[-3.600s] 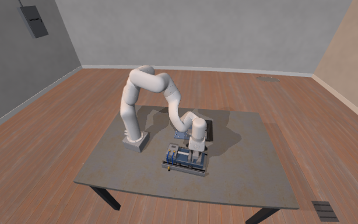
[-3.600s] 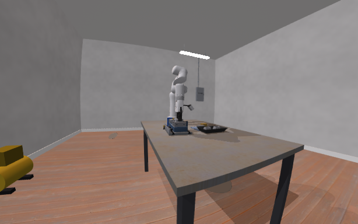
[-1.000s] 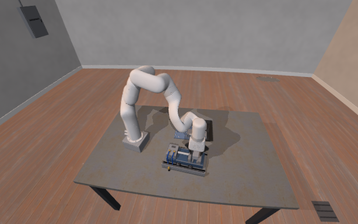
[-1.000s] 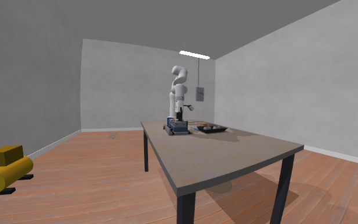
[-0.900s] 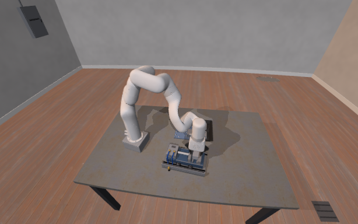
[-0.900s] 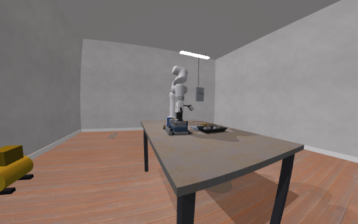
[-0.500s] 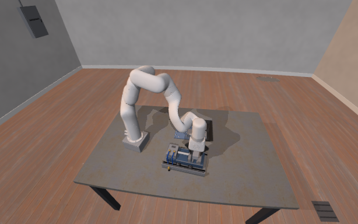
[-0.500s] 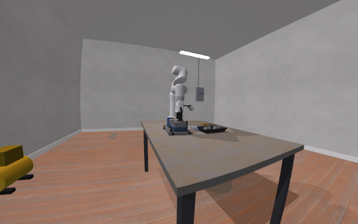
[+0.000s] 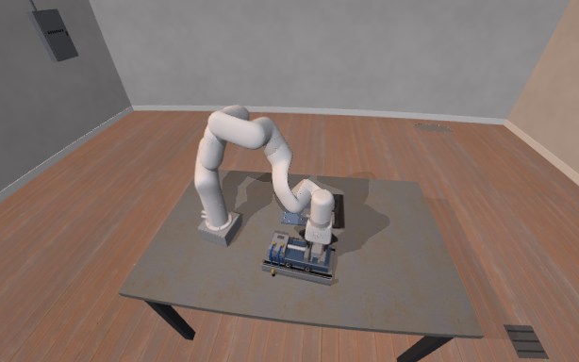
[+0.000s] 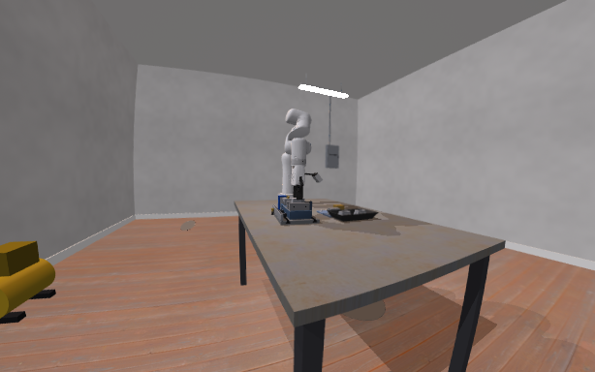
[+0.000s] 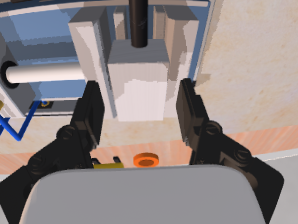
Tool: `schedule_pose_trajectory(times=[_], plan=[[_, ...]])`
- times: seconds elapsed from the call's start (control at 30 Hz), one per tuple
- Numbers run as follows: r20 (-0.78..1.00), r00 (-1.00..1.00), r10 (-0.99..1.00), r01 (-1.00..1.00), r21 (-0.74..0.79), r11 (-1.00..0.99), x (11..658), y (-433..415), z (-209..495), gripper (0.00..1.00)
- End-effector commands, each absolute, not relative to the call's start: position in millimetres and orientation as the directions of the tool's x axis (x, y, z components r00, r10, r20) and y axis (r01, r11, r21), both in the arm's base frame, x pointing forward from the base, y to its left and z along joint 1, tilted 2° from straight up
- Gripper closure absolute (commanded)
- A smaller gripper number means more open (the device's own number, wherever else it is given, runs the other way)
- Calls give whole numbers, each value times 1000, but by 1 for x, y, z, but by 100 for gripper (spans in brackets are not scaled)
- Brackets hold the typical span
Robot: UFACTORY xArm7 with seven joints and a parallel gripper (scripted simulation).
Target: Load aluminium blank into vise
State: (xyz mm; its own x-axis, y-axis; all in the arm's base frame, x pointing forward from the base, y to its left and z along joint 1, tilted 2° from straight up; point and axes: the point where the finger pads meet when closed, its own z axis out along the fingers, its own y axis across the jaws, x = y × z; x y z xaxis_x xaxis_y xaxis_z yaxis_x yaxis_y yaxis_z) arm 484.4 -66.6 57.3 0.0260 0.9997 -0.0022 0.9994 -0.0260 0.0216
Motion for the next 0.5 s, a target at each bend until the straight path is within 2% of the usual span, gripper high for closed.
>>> schedule_pose_trajectory(times=[0.0, 0.47], plan=[[-2, 26, 1000, 999, 26, -26, 486, -67, 66, 31], [-2, 26, 1000, 999, 26, -26, 485, -67, 102, 31]])
